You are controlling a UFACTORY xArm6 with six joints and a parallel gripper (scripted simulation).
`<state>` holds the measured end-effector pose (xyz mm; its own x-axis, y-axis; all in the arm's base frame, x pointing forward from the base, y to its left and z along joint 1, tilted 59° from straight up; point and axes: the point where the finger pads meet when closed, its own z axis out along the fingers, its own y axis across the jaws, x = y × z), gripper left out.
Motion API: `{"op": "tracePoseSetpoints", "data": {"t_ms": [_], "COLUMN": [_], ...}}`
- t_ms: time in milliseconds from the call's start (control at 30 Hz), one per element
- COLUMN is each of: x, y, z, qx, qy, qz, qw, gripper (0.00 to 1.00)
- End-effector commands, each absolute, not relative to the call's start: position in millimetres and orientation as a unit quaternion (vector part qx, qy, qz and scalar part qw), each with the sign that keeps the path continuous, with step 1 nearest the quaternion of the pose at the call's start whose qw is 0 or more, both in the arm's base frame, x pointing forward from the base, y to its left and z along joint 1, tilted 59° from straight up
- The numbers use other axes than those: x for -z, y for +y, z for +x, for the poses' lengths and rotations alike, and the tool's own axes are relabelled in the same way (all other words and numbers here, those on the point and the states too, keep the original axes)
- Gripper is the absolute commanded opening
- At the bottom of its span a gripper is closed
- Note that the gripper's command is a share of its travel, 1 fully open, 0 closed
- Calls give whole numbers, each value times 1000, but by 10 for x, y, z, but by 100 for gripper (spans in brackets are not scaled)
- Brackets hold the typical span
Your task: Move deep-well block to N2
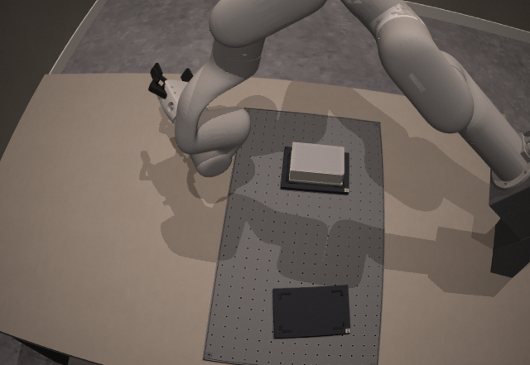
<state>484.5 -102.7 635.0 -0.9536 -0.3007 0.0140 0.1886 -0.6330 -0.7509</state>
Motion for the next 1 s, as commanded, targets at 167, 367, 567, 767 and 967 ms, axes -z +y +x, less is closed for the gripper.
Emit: {"op": "tracePoseSetpoints", "data": {"t_ms": [167, 367, 567, 767, 967], "x": [-6365, -6365, -6324, -6153, -5915], "y": [-1027, -1027, -1056, -1179, -1310], "z": [4836, 4836, 4835, 4835, 4831], "qx": [901, 901, 894, 880, 857], "qy": [406, 406, 421, 448, 490], "qz": [-67, -67, -70, -74, -80], "qw": [137, 137, 137, 137, 137], "gripper": [100, 100, 100, 100, 100]}}
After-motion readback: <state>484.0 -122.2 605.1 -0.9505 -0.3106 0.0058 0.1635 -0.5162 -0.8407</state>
